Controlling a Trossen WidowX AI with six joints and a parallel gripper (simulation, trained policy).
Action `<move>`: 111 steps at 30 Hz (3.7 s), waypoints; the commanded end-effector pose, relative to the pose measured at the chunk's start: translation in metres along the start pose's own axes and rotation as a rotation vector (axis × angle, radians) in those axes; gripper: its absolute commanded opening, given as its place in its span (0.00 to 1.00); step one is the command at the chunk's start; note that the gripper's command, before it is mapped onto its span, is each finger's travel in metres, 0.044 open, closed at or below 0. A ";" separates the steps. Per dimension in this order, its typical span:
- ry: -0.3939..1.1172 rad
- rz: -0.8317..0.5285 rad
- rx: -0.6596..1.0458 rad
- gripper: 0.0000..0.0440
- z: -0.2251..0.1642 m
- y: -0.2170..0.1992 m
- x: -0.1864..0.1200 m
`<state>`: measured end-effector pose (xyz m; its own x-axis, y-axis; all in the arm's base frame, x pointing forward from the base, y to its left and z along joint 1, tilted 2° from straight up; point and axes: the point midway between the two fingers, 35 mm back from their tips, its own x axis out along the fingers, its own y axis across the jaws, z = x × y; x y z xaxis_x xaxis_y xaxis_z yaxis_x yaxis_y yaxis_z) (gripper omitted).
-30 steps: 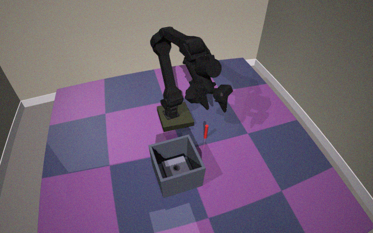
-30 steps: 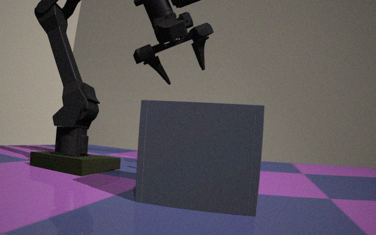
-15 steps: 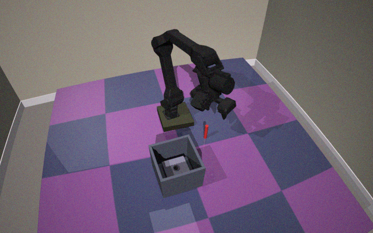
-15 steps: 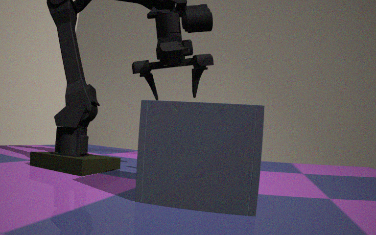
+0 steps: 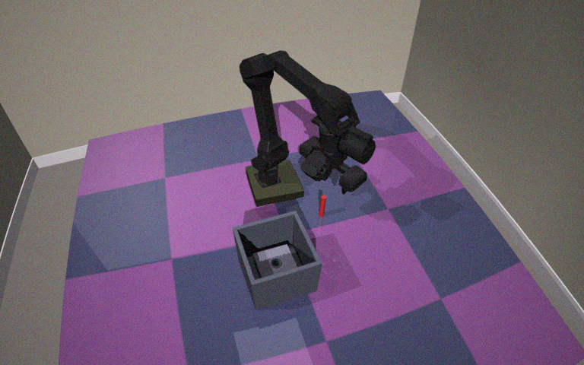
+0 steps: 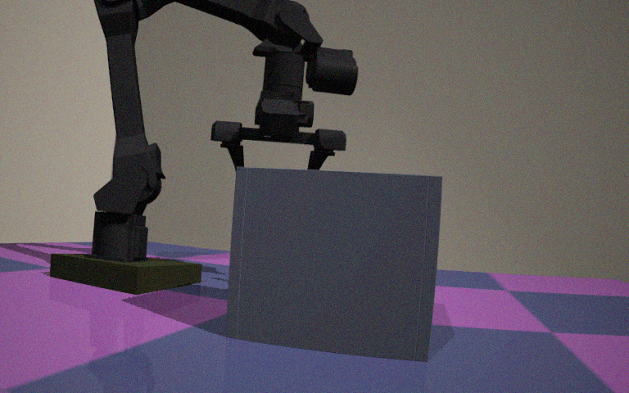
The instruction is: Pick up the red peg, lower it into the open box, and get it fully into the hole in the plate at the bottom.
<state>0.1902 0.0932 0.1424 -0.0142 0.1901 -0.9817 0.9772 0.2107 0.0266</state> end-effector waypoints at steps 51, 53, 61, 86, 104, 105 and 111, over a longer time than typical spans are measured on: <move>-0.036 0.018 -0.014 0.00 0.018 0.008 0.063; -0.028 0.035 -0.017 0.00 0.018 0.010 0.057; -0.007 0.100 -0.032 0.00 0.019 0.019 0.034; -0.140 0.289 -0.051 0.00 0.067 0.041 -0.070; -0.239 0.257 0.036 0.00 0.135 0.044 -0.097; -0.240 0.252 0.040 0.00 0.138 0.044 -0.097; -0.235 0.223 0.057 0.00 0.157 0.043 -0.094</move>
<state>0.2658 -0.0611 0.2078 0.2537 -0.0023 -0.9673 0.9590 0.1315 0.2512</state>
